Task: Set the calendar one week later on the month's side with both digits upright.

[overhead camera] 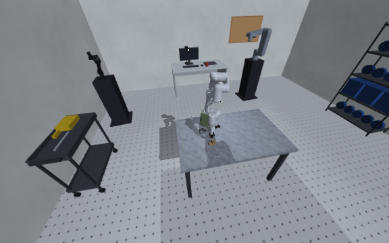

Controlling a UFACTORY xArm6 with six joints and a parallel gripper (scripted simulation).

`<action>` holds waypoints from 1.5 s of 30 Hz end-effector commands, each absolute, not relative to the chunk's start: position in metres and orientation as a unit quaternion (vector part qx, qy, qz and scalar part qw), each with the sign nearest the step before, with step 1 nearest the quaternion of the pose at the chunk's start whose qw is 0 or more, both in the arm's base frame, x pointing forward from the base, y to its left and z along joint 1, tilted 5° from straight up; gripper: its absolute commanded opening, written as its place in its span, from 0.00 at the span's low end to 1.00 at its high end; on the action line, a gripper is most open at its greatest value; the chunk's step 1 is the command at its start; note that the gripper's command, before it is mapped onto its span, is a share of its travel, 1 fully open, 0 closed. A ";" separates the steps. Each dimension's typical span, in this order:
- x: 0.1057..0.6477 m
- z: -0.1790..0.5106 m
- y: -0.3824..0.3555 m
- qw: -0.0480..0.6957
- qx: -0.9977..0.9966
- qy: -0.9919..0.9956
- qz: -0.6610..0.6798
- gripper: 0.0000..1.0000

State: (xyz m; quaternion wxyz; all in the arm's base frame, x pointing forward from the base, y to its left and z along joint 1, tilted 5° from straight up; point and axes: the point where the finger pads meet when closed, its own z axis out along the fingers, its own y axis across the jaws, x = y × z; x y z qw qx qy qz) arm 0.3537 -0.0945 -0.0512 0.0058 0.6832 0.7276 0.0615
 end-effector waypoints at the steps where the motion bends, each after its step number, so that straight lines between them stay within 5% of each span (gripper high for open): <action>1: 0.355 -0.050 -0.095 -0.003 0.713 0.700 0.042 0.27; 45: 0.358 -0.105 -0.091 -0.003 0.719 0.693 0.042 0.27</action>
